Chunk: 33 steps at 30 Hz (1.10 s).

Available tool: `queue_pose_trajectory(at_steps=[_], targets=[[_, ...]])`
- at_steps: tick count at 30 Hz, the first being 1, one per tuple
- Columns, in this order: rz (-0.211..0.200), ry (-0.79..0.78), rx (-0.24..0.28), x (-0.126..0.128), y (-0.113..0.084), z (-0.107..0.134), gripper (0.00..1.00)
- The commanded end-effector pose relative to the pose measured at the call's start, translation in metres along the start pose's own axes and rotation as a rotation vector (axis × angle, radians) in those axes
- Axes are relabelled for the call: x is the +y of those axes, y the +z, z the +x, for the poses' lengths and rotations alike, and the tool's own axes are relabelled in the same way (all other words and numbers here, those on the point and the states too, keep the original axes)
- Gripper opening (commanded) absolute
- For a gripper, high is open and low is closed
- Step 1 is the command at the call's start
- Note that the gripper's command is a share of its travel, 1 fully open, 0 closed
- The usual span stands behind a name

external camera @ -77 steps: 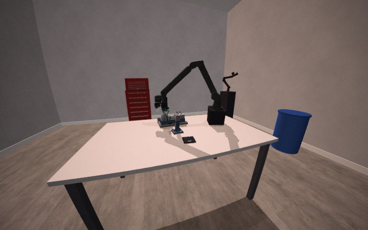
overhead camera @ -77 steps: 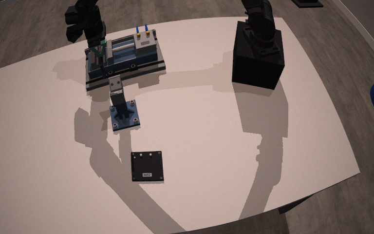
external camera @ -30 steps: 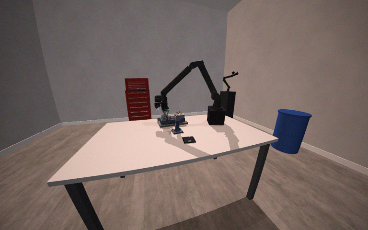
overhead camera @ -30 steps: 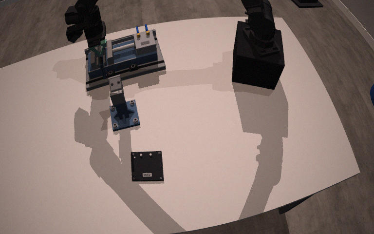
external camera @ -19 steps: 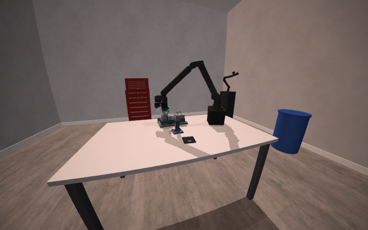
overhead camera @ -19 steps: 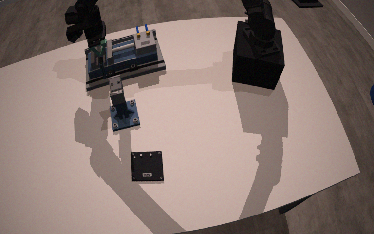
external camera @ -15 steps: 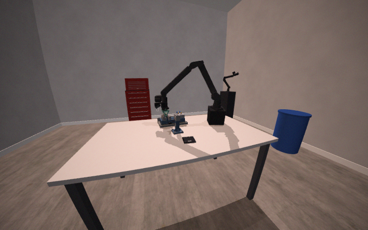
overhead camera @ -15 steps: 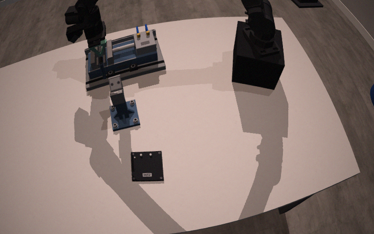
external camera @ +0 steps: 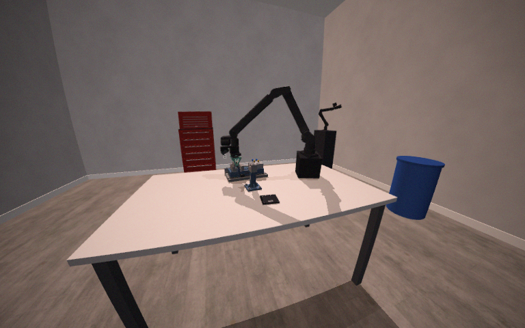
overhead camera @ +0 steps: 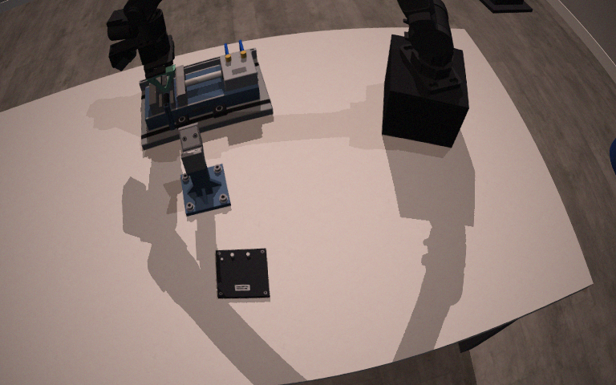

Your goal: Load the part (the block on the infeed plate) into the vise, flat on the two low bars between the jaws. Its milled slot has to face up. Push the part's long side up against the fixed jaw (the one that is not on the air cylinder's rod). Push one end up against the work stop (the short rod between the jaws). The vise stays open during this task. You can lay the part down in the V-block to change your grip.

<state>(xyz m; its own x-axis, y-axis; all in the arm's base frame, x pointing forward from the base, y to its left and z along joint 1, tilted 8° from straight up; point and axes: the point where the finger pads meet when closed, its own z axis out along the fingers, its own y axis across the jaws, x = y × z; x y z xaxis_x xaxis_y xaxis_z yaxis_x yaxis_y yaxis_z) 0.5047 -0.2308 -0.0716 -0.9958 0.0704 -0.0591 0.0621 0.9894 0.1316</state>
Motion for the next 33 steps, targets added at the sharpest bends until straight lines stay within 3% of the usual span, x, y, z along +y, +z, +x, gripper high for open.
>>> queue_pose_trajectory(at_steps=[1, 33], targets=[[0.013, -0.019, -0.036, 0.0078, -0.0185, -0.0123, 0.00], [0.013, -0.019, -0.036, 0.0078, -0.0185, -0.0123, 0.00]])
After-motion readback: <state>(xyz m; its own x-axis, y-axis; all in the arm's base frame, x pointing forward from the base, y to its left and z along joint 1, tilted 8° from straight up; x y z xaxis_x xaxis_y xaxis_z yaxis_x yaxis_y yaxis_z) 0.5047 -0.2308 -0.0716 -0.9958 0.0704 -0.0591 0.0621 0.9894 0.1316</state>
